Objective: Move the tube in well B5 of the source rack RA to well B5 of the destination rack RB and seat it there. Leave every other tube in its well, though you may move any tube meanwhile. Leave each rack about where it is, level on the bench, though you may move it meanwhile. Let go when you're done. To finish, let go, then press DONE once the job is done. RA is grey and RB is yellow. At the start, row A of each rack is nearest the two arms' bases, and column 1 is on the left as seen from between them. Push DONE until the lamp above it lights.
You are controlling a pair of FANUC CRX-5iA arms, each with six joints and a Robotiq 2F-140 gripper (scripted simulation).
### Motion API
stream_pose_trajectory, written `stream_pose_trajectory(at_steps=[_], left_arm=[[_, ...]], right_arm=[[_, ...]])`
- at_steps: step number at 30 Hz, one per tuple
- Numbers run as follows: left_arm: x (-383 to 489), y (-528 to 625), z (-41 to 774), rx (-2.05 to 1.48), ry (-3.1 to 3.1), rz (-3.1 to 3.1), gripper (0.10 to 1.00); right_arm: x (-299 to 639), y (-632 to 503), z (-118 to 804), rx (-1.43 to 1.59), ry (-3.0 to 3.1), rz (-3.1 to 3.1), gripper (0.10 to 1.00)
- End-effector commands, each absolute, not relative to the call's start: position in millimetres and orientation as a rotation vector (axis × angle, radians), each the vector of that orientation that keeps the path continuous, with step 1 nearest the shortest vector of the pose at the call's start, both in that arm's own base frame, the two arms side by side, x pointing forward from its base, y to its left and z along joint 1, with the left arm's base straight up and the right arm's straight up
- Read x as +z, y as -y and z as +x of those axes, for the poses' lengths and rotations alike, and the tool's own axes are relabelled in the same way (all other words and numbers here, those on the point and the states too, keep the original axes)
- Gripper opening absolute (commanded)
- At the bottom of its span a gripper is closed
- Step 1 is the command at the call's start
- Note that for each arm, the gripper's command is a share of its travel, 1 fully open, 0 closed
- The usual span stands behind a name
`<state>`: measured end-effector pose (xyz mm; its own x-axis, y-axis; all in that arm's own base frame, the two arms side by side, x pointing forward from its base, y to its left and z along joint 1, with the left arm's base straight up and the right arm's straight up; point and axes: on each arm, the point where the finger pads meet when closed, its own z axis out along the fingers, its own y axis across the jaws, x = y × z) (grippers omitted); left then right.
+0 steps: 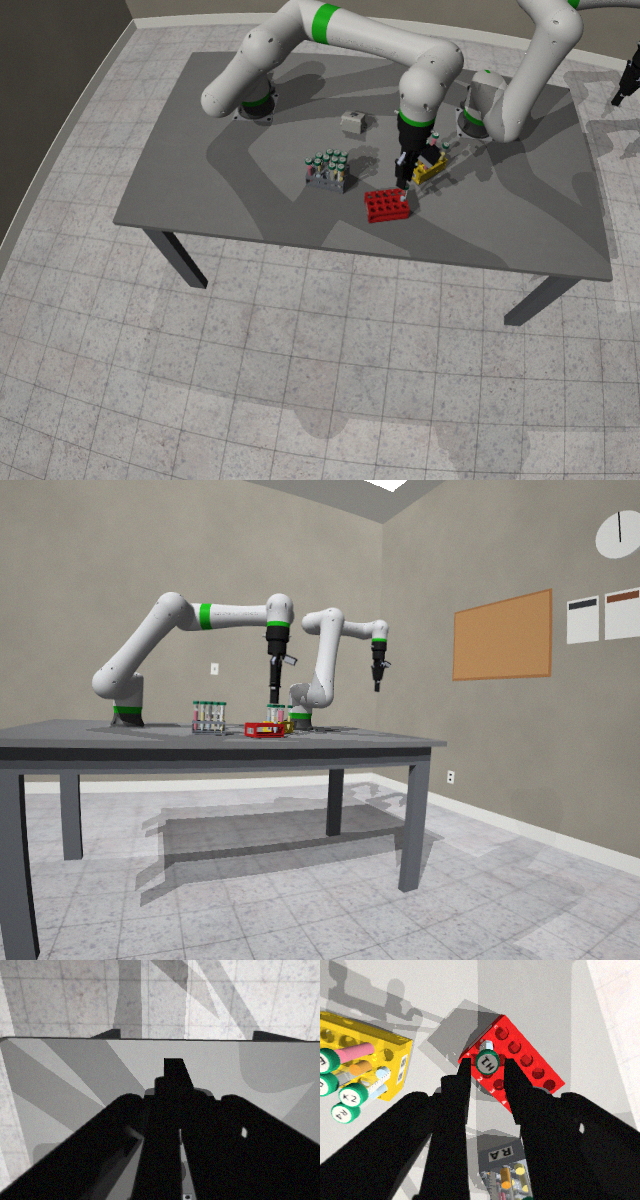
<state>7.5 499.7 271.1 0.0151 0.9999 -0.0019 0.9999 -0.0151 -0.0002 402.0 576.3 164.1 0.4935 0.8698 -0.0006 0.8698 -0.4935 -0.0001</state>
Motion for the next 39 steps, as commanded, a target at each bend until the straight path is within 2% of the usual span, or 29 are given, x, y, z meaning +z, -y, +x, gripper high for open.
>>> stream_pose_trajectory(at_steps=[1,39], left_arm=[[272.0,-499.9,7.6,0.000,-2.205,2.238,0.099],[272.0,-499.9,7.6,0.000,-2.205,2.238,0.099]], right_arm=[[164.9,-576.5,402.4,0.003,-1.581,2.715,0.282],[152.0,-576.5,402.4,0.003,-1.581,2.715,0.282]])
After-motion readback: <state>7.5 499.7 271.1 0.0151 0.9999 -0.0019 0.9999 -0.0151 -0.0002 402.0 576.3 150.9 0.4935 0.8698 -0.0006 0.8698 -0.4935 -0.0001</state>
